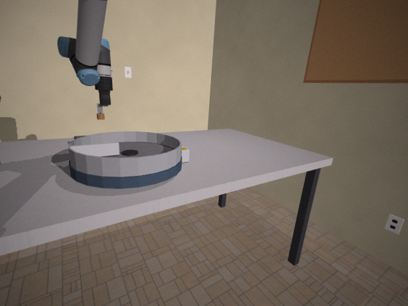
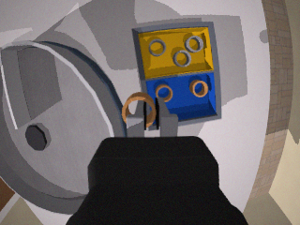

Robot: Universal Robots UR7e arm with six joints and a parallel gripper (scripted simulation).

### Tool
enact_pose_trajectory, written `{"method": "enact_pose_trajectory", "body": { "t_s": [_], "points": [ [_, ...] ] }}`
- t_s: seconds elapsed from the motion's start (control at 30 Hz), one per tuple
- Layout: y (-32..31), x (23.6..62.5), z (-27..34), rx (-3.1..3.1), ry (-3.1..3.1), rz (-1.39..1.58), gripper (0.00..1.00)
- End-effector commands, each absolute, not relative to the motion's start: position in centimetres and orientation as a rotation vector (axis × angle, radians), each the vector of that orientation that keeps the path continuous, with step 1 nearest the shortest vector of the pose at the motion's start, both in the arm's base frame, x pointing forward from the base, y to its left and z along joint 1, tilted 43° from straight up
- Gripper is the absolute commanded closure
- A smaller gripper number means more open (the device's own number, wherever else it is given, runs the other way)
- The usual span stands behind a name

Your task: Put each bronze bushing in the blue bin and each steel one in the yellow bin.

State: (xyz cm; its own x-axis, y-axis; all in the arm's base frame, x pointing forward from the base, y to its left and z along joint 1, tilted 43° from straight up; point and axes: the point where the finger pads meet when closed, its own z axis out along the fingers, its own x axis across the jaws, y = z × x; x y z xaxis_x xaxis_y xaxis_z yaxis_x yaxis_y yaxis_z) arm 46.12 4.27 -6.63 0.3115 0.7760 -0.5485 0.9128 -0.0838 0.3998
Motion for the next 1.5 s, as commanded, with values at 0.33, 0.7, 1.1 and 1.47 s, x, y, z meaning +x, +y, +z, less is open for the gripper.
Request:
{"method": "enact_pose_trajectory", "body": {
  "t_s": [0.33, 0.7, 1.1, 1.47],
  "points": [
    [9.8, 51.1, -9.8, 1.865, 1.532, -0.278, 1.0],
    [9.7, 51.0, -9.7, 1.865, 1.532, -0.276, 1.0],
    [8.8, 51.4, -10.8, 1.865, 1.532, -0.276, 1.0],
    [6.5, 52.3, -13.4, 1.865, 1.532, -0.276, 1.0]
  ]
}}
